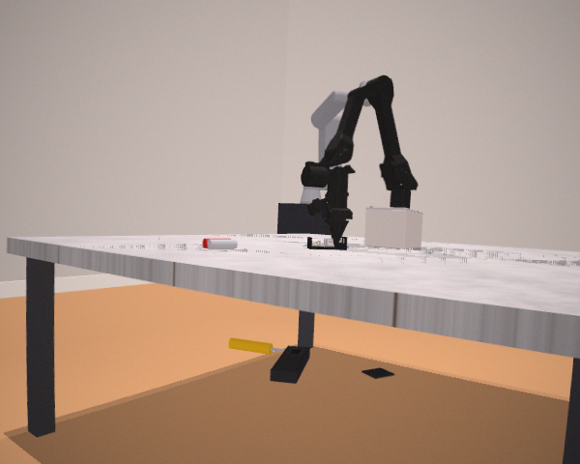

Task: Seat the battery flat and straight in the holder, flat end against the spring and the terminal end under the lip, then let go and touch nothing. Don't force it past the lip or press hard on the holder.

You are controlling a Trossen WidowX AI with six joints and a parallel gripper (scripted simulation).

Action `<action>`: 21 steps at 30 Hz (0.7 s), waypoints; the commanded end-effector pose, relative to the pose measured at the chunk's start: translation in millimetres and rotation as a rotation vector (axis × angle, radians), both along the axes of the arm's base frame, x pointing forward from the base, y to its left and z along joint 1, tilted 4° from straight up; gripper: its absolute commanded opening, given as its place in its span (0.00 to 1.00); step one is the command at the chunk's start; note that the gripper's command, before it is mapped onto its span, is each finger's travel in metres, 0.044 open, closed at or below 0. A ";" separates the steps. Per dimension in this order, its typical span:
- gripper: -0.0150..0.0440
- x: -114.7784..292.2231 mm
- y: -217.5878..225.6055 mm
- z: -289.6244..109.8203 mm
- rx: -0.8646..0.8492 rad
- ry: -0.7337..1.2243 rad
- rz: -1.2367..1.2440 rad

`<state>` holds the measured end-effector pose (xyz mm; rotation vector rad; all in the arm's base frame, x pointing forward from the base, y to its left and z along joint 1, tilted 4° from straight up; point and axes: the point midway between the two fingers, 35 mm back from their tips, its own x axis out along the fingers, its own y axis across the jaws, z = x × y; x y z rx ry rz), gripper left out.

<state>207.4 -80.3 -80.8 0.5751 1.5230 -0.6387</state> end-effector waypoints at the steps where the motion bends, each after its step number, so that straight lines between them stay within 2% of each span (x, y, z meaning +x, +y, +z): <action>1: 0.38 -0.1 -0.2 -0.4 -0.001 0.000 0.000; 7: 0.37 0.1 -0.2 0.6 -0.001 0.000 0.000; 15: 0.37 3.2 0.6 45.7 -0.001 -0.001 0.000; 21: 0.37 12.3 3.4 51.8 0.000 -0.002 0.012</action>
